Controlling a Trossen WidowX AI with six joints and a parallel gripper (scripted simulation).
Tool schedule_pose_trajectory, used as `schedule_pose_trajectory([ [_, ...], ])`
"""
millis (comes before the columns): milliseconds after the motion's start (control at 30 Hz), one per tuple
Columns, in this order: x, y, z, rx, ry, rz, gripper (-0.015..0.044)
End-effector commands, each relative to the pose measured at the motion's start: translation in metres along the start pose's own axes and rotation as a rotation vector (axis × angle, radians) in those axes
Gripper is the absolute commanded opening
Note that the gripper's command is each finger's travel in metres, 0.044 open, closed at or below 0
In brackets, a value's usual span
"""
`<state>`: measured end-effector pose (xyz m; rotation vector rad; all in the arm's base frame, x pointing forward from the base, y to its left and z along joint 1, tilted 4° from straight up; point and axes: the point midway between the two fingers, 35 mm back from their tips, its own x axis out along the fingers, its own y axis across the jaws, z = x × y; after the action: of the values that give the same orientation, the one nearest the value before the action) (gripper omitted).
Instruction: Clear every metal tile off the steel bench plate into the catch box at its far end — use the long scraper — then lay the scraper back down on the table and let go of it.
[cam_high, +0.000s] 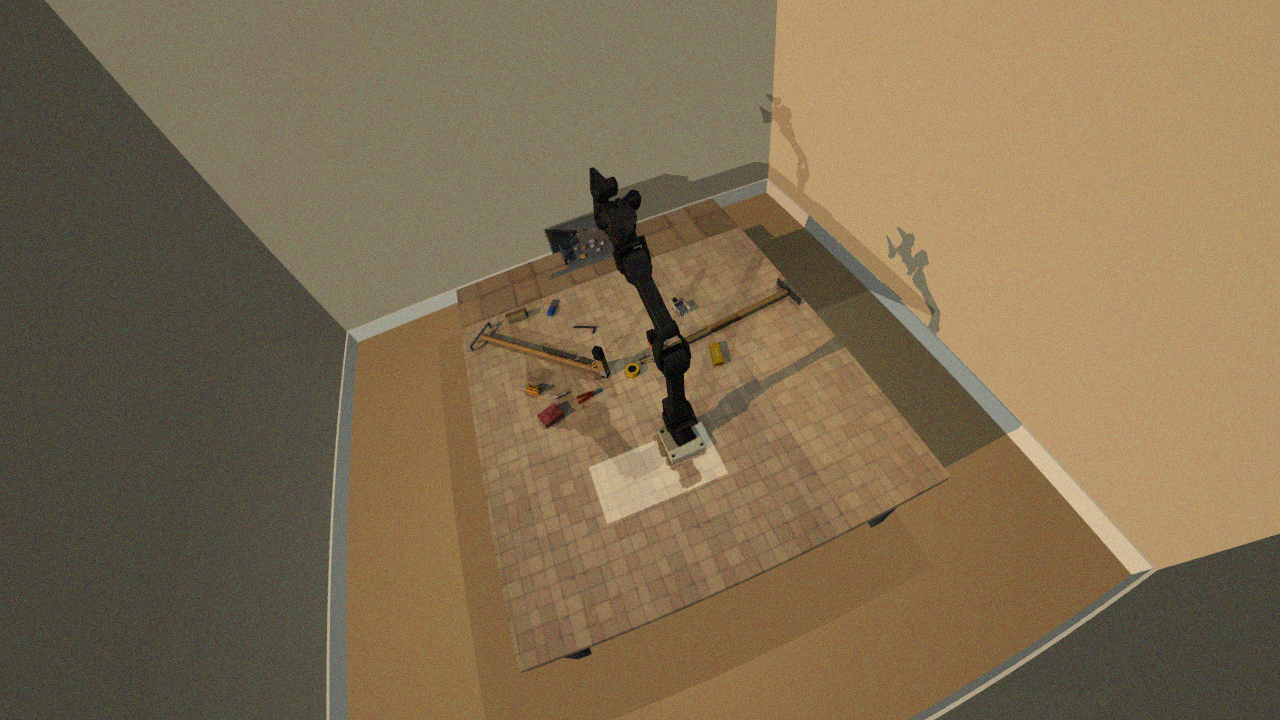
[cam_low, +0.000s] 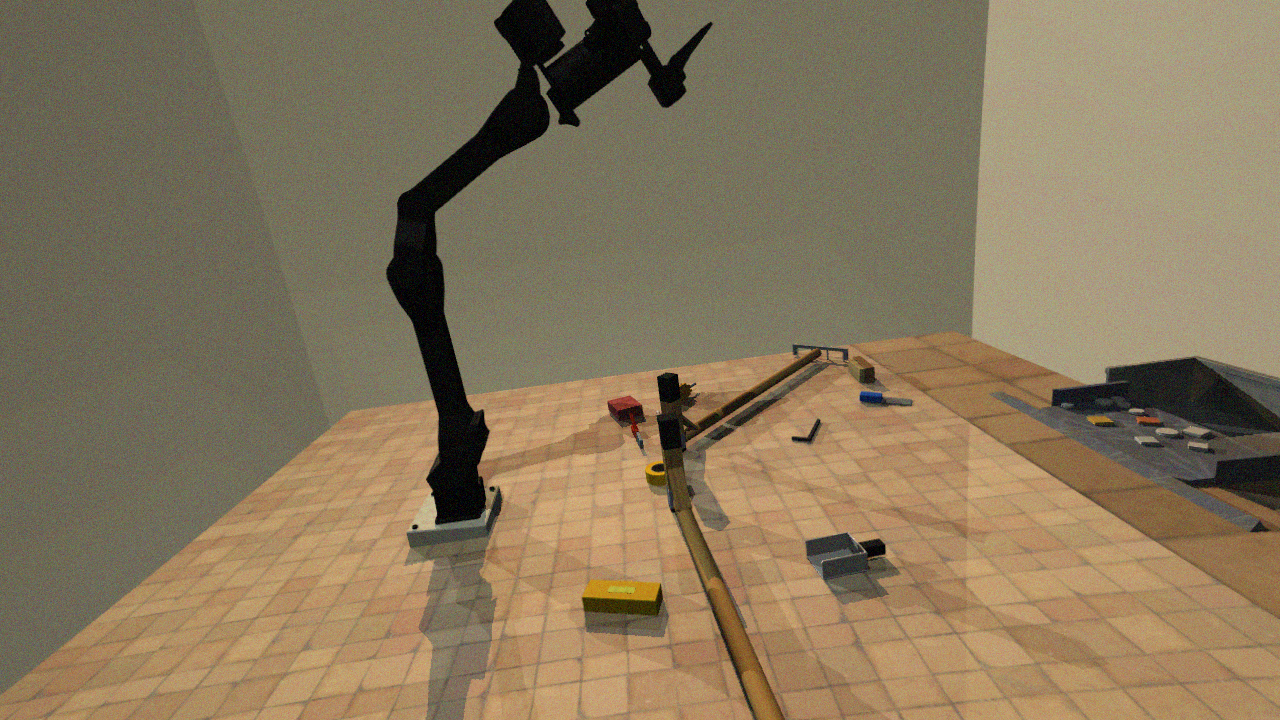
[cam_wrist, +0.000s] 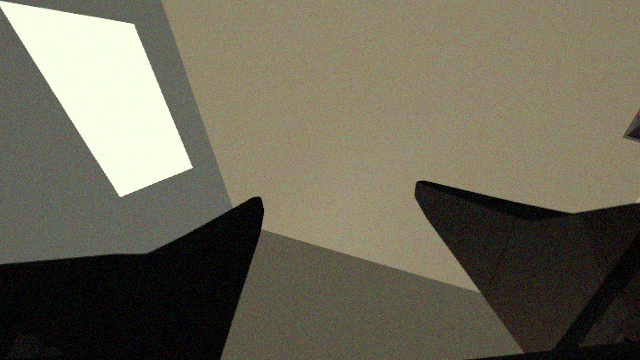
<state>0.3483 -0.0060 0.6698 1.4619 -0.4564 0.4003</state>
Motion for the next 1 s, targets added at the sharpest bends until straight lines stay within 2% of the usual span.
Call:
schedule_pose_trajectory([
  [0, 0.005, 0.01, -0.014, 0.094, 0.027, 0.048, 0.044],
  [967, 0.016, 0.054, -0.116, 0.736, 0.272, 0.24, 0.044],
])
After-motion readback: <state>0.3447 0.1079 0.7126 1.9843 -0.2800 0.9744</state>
